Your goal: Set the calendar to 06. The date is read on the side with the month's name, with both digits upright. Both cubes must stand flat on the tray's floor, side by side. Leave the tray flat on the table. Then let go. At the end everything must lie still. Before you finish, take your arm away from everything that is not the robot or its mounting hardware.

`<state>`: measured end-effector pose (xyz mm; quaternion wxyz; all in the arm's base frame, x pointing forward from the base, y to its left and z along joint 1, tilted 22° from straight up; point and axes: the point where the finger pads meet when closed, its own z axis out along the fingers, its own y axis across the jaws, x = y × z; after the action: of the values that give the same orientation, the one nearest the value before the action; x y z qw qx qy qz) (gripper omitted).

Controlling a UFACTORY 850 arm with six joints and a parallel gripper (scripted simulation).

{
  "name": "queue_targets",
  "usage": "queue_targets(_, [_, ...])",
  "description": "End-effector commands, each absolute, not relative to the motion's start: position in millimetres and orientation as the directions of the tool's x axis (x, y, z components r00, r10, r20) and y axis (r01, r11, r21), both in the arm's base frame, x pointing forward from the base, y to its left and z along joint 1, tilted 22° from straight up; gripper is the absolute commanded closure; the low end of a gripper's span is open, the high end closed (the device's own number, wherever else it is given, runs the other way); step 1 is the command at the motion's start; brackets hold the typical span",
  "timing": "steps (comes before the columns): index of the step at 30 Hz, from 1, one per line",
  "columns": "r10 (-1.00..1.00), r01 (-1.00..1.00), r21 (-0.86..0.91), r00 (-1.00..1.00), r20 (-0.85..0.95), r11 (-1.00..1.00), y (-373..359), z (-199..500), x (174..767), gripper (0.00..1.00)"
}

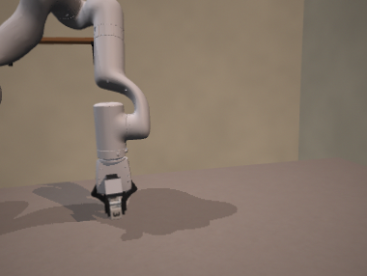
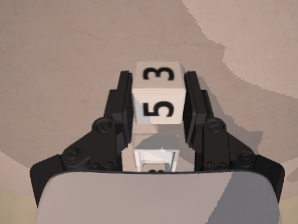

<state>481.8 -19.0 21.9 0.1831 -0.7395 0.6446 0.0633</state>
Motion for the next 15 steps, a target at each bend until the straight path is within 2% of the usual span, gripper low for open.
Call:
queue_targets(1, [-0.930, -0.976, -0.190, 0.161, -0.329, -0.102, -19.3, 22.4, 482.5, 0.59])
queue_targets(2, [-0.930, -0.976, -0.190, 0.161, -0.329, -0.102, -19.3, 22.4, 482.5, 0.59])
queue_targets(3, [-0.930, -0.976, -0.190, 0.161, -0.329, -0.102, -19.3, 22.4, 482.5, 0.55])
queue_targets(7, [-0.930, -0.976, -0.190, 0.161, -0.329, -0.102, -19.3, 22.4, 482.5, 0.55])
queue_targets(8, [-0.930, -0.976, -0.190, 0.161, -0.329, -0.102, -19.3, 22.4, 482.5, 0.51])
queue_targets(15, [-0.930, -0.976, -0.190, 0.161, -0.329, -0.102, -19.3, 22.4, 482.5, 0.51])
